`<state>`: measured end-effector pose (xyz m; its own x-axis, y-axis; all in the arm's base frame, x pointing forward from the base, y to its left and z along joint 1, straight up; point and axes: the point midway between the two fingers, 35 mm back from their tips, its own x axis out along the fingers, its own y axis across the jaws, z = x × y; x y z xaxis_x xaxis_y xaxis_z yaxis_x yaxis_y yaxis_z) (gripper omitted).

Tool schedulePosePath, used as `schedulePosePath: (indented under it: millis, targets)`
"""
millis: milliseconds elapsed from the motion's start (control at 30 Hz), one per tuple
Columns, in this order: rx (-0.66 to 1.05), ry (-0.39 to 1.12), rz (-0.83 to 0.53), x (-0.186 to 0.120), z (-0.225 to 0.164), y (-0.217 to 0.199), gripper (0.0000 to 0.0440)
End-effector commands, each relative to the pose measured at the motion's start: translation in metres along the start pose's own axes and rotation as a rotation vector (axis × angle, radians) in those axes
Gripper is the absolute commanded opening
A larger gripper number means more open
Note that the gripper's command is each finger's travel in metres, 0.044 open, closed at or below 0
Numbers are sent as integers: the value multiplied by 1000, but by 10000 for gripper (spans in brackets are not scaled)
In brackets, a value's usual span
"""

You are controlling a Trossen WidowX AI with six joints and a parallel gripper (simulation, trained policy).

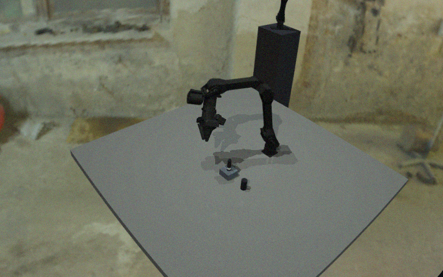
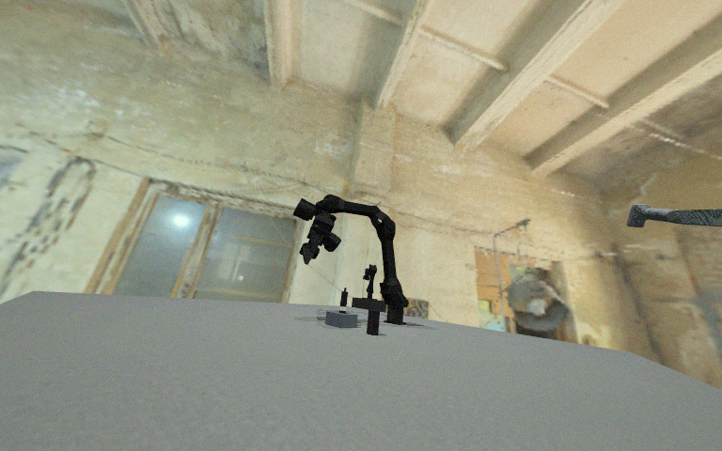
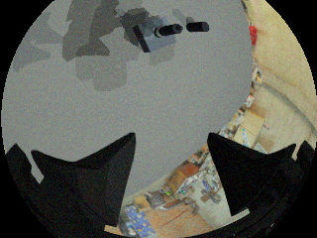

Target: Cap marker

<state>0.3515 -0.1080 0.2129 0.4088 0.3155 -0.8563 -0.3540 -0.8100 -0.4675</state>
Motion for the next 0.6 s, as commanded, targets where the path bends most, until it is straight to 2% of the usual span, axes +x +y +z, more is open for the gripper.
schedulePosePath:
  millis: [0, 567]
  targets:
    - [-5, -25, 20, 6, 3, -5, 312]
    - [-36, -134, 108, 34, 20, -22, 316]
